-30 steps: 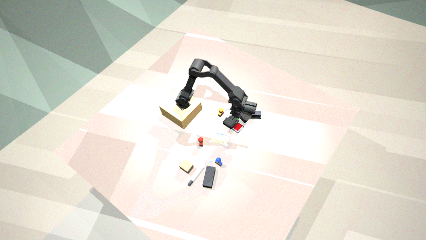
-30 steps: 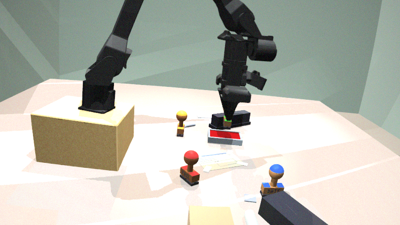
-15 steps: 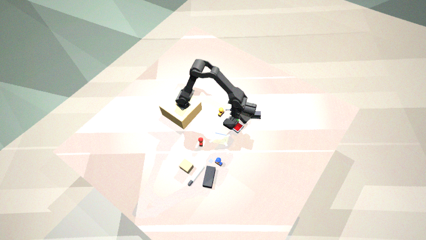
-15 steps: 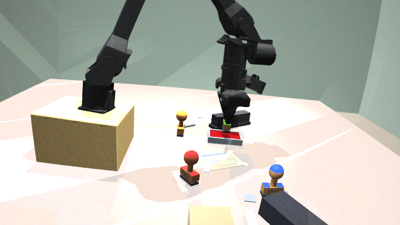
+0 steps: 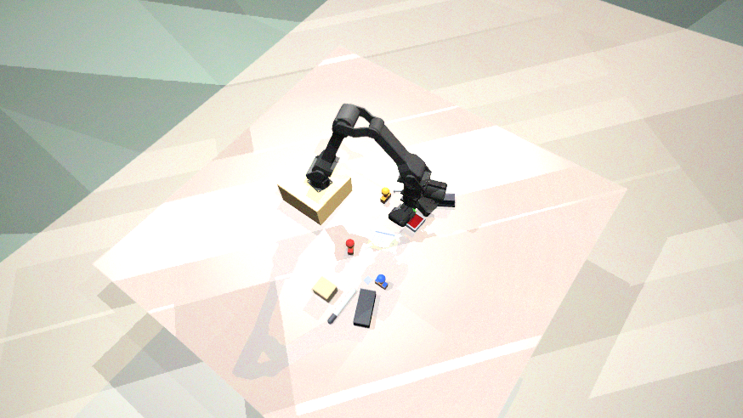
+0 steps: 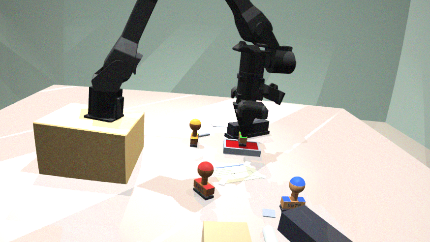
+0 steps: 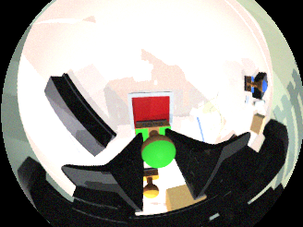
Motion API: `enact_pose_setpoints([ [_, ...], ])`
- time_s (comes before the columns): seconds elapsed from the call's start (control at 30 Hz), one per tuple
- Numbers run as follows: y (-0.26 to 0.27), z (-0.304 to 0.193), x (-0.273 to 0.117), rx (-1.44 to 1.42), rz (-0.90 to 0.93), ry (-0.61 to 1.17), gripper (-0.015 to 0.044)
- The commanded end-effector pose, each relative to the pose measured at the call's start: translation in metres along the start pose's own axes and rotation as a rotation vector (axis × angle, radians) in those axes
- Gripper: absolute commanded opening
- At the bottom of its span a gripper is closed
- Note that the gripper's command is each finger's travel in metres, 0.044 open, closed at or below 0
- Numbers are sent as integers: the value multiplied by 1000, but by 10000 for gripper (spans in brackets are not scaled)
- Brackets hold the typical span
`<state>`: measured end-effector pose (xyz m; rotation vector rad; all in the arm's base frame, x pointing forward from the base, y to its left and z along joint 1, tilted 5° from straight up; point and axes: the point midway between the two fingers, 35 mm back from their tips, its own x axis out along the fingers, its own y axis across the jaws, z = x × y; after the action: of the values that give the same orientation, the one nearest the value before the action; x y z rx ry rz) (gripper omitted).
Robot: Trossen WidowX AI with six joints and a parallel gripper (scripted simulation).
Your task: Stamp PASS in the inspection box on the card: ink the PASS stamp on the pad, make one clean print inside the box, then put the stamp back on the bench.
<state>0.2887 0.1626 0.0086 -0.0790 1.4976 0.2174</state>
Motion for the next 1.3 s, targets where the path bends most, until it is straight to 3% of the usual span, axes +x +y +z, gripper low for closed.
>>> enact_pose_setpoints([
  [0.0, -1, 0, 2, 4, -5, 1, 0],
  [1.27, -1, 0, 7, 0, -6, 1, 0],
])
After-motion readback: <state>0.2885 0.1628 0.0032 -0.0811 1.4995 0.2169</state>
